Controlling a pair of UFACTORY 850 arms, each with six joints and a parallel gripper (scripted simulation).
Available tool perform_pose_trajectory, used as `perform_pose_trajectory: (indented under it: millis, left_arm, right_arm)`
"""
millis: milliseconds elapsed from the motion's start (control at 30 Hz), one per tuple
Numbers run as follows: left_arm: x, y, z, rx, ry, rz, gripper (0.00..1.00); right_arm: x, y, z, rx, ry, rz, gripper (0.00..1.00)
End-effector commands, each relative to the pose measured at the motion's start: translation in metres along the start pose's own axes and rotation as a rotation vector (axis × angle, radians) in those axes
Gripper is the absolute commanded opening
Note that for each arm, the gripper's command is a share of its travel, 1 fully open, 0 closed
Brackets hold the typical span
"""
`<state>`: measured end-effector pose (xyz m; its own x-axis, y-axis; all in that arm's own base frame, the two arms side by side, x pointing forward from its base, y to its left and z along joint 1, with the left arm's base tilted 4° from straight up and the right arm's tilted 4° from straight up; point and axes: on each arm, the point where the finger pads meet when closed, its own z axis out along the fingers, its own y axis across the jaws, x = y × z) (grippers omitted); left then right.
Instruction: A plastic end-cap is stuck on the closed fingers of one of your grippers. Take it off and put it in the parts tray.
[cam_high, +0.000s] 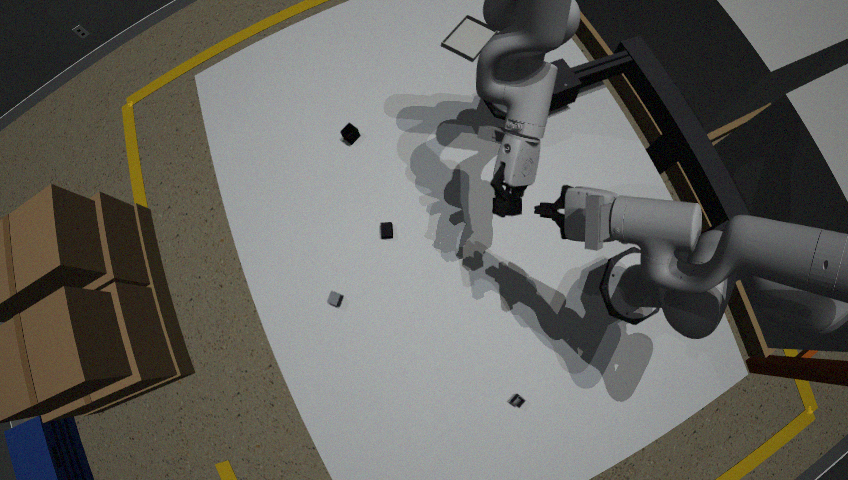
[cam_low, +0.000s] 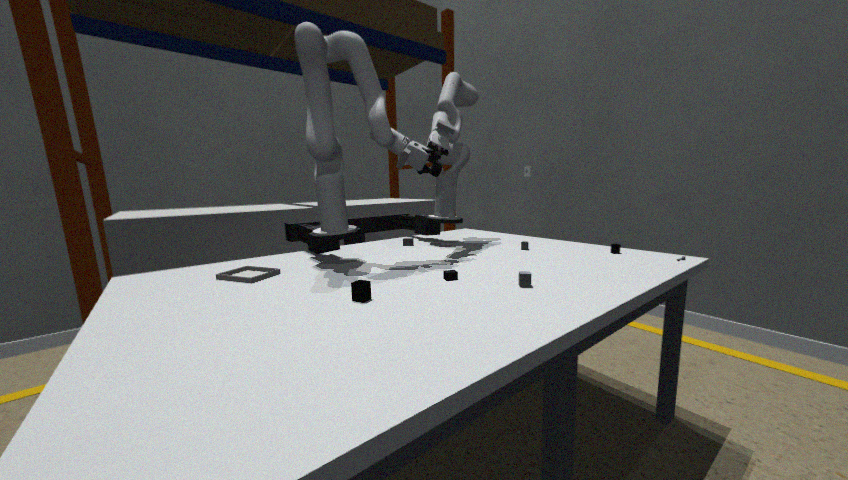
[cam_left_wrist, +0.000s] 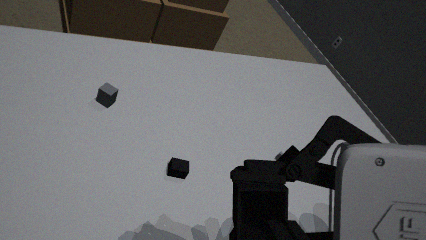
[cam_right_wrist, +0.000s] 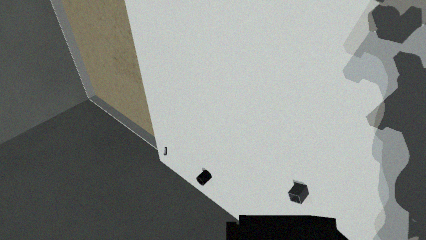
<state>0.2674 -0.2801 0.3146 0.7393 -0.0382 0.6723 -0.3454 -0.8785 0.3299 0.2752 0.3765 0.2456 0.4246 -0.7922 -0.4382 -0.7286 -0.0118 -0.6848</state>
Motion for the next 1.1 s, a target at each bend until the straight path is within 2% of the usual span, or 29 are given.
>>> perform_pose_trajectory:
  millis: [0, 1067]
  left_arm:
    - [0.0009, 0.0006, -0.0024, 0.001, 0.001, 0.000, 0.00]
    - [0.0010, 0.0005, -0.0109, 0.002, 0.001, 0.000, 0.00]
  right_arm:
    - [-0.0006, -0.0008, 0.0001, 0.001, -0.001, 0.000, 0.00]
    - [-0.0006, -0.0008, 0.0001, 0.001, -0.001, 0.000, 0.00]
